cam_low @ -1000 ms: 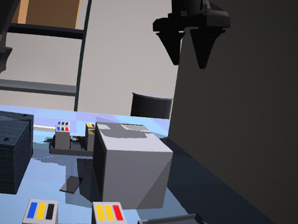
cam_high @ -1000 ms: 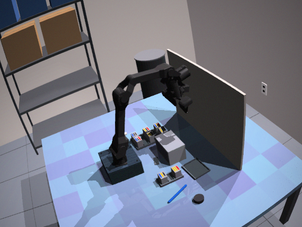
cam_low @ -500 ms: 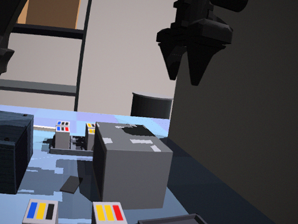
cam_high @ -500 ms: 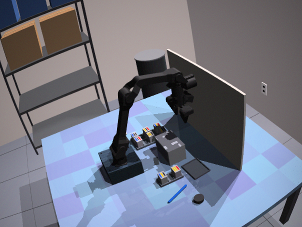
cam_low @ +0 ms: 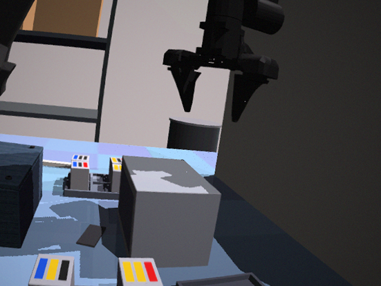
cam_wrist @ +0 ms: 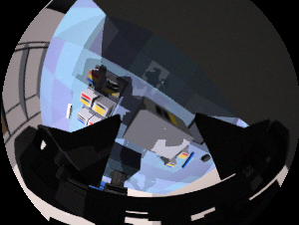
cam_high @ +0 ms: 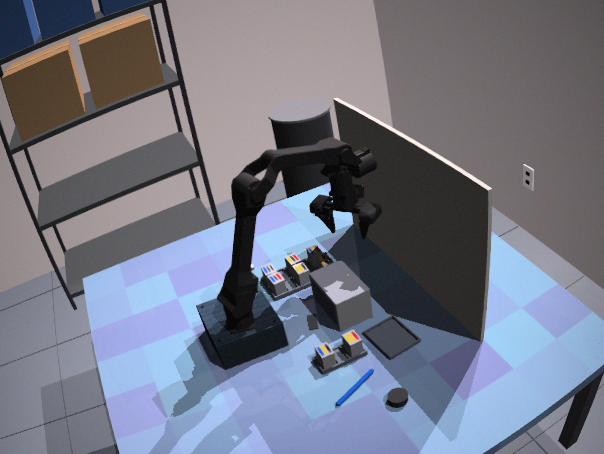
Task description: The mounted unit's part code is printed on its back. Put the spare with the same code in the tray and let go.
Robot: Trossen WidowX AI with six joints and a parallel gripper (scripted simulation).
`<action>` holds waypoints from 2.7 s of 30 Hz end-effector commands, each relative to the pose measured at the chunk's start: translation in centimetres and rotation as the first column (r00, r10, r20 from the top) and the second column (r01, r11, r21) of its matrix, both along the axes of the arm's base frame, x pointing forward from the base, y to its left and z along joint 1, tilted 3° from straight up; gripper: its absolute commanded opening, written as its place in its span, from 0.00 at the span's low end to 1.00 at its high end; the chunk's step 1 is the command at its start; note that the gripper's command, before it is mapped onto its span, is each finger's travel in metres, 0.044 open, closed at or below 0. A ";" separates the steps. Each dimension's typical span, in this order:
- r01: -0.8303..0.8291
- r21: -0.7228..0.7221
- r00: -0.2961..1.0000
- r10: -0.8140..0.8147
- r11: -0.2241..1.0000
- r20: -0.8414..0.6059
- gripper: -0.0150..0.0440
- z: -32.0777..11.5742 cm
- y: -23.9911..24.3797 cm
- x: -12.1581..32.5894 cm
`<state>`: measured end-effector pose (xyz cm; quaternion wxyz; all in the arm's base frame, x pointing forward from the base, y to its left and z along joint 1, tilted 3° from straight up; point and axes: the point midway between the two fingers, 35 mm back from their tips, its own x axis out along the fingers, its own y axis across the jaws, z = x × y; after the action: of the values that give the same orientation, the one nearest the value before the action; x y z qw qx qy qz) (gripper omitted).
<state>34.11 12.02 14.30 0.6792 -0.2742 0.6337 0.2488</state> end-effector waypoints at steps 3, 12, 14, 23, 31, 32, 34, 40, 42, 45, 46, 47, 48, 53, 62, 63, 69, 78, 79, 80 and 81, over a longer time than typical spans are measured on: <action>-0.673 -0.040 0.739 0.673 0.738 -0.025 1.00 -3.3 7.4 -4.1; -0.822 -0.048 0.569 0.822 0.567 -0.037 1.00 -4.4 9.3 -5.7; -0.822 -0.048 0.569 0.822 0.567 -0.037 1.00 -4.4 9.3 -5.7; -0.822 -0.048 0.569 0.822 0.567 -0.037 0.76 -8.1 9.3 -5.4; -0.822 -0.048 0.569 0.822 0.567 -0.037 0.76 -8.4 9.3 -5.4; -0.822 -0.048 0.569 0.822 0.567 -0.037 0.76 -8.4 9.3 -5.4; -0.822 -0.048 0.569 0.822 0.567 -0.037 0.76 -8.5 9.3 -5.4; -0.822 -0.048 0.569 0.822 0.567 -0.037 0.76 -9.4 9.4 -5.3; -0.822 -0.048 0.569 0.822 0.567 -0.037 0.76 -9.7 9.4 -5.2; -0.822 -0.048 0.569 0.822 0.567 -0.037 0.76 -10.2 9.4 -5.2; -0.822 -0.048 0.569 0.822 0.567 -0.037 0.76 -10.4 9.4 -5.2; -0.822 -0.048 0.569 0.822 0.567 -0.037 0.76 -10.6 9.4 -5.1; -0.822 -0.048 0.569 0.822 0.567 -0.037 0.76 -10.7 9.4 -5.1; -0.822 -0.048 0.569 0.822 0.567 -0.037 0.76 -11.6 9.5 -5.0; -0.822 -0.048 0.569 0.822 0.567 -0.037 0.76 -13.0 9.5 -4.9; -0.822 -0.048 0.569 0.822 0.567 -0.037 0.76 -13.2 9.5 -4.9; -0.822 -0.048 0.569 0.822 0.567 -0.037 0.76 -14.2 9.5 -4.8; -0.822 -0.048 0.569 0.822 0.567 -0.038 0.76 -15.6 9.4 -4.8; -0.822 -0.048 0.569 0.822 0.567 -0.038 0.76 -15.8 9.4 -4.8; -0.822 -0.048 0.569 0.822 0.567 -0.038 0.76 -16.0 9.4 -4.8; -0.822 -0.048 0.569 0.822 0.567 -0.038 0.76 -16.1 9.4 -4.8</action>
<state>29.26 21.55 -1.32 0.4753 -0.5538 0.4454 0.5187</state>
